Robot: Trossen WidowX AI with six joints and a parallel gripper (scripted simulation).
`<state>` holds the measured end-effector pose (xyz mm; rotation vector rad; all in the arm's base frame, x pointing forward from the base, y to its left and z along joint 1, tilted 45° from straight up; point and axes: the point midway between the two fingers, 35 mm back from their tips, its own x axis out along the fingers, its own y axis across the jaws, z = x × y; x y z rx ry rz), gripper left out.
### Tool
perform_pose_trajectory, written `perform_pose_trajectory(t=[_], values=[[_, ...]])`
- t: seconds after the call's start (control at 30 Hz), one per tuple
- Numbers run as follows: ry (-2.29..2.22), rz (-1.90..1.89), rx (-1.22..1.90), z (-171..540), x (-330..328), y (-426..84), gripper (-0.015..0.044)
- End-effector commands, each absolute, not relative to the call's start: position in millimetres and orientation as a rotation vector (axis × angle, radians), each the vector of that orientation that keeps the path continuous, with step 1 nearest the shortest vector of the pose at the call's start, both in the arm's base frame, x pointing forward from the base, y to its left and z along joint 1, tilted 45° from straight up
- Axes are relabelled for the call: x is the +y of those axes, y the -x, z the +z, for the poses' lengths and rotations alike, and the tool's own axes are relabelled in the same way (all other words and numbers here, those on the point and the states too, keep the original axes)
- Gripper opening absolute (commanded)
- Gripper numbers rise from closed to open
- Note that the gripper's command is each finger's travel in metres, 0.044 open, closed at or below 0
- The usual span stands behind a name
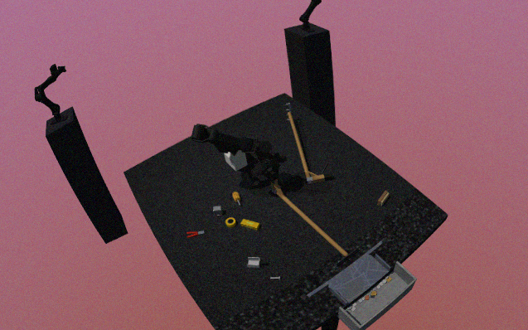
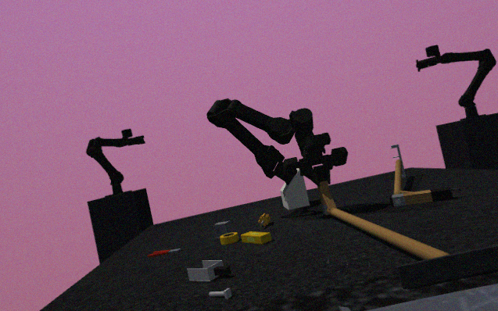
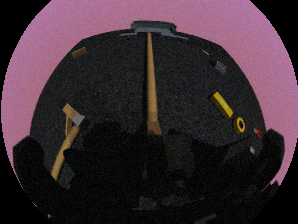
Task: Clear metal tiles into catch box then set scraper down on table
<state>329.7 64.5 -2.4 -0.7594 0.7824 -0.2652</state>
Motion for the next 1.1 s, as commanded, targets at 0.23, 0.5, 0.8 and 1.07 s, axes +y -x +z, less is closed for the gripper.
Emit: perform_pose_trajectory(t=[0.23,0.5,0.8,1.07], values=[[0.758,-0.265,0.775,9,54,-328,0.0000],[0.757,-0.268,0.774,13,50,-327,0.0000],[0.755,-0.270,0.773,15,50,-339,0.0000],[0.753,-0.272,0.770,18,50,-351,0.0000]])
